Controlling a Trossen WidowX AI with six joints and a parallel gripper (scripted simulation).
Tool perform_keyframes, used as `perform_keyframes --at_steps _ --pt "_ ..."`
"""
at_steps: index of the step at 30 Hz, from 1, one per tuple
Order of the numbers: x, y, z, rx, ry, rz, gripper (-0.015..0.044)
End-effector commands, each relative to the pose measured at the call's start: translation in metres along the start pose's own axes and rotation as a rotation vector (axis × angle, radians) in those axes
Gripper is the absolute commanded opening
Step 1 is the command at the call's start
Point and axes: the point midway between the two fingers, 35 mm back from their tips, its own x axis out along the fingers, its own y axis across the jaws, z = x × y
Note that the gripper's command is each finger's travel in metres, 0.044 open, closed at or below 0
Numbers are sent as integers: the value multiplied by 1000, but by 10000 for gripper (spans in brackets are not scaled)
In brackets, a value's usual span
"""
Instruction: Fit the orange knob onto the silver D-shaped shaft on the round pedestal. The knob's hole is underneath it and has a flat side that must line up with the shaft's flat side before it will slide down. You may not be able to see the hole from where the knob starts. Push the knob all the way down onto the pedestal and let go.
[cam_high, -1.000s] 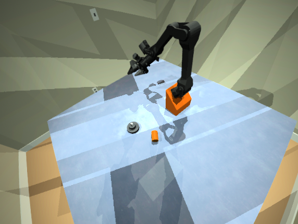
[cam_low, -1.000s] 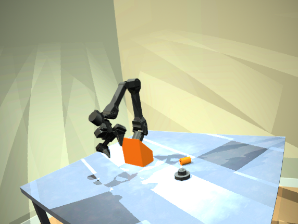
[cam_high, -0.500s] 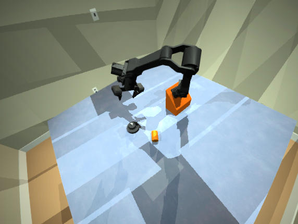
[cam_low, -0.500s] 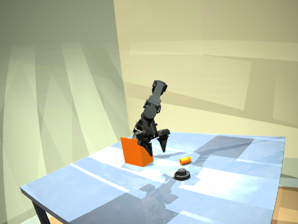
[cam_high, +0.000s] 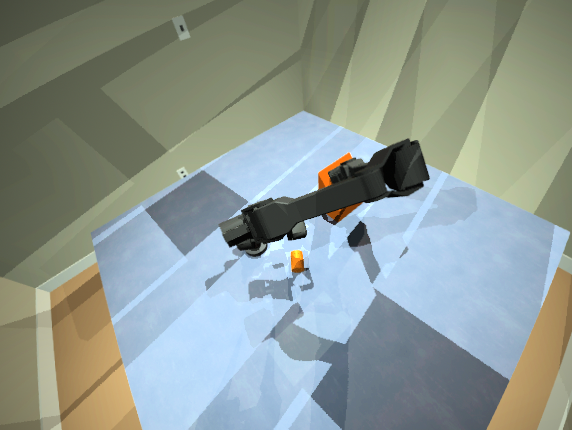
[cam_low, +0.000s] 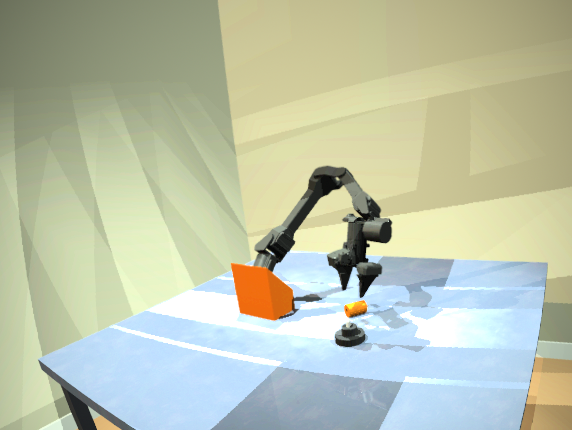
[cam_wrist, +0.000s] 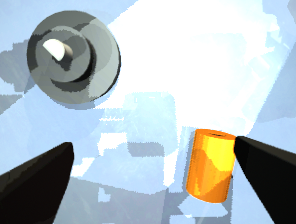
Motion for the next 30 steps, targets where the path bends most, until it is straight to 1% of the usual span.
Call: perform_keyframes --at_steps 1,3,10,14,30 --pt "6 -49 -45 112 -105 -79 440" --pt "7 -57 -51 129 -122 -89 440" --pt "7 -57 -54 129 -122 -89 440" --pt "28 -58 -58 129 -122 -90 440" --pt "47 -58 -64 129 -121 -90 440"
